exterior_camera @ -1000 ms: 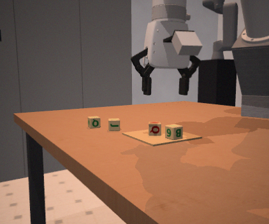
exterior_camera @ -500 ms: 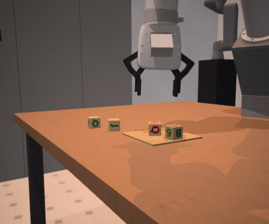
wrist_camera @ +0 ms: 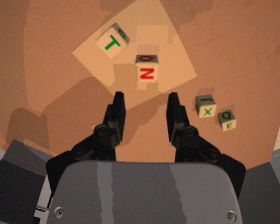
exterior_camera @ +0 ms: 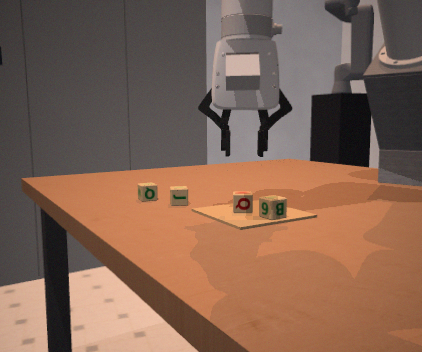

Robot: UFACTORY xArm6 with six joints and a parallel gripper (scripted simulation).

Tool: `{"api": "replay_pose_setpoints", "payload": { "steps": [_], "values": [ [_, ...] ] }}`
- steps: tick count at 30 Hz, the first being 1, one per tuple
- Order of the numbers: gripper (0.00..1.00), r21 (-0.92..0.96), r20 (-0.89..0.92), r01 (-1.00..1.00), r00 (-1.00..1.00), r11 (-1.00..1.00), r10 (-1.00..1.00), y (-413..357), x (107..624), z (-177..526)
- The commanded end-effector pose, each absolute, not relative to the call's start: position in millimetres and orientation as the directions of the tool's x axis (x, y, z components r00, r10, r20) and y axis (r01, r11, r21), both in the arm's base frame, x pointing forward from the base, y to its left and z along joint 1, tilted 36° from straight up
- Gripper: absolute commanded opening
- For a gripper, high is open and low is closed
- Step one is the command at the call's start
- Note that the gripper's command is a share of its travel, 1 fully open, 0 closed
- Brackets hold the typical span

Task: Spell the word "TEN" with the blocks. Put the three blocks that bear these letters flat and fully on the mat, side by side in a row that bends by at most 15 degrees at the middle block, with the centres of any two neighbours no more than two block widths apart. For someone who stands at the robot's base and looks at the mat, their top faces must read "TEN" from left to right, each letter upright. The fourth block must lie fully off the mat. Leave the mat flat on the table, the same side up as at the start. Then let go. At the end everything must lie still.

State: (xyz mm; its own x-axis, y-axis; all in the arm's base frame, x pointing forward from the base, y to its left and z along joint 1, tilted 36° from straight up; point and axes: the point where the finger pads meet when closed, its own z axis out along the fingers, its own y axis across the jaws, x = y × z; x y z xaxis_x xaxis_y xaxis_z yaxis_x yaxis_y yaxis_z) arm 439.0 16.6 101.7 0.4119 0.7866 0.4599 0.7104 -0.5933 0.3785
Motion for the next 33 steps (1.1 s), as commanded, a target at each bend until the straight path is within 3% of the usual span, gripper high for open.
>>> {"api": "replay_pose_setpoints", "payload": {
  "steps": [1, 33],
  "values": [
    [0.48, 0.366, 0.458, 0.718, 0.415, -0.592, 0.786, 16.2, 439.6, 102.8],
    [0.48, 0.366, 0.457, 0.718, 0.415, -0.592, 0.786, 16.8, 441.5, 100.2]
  ]
}}
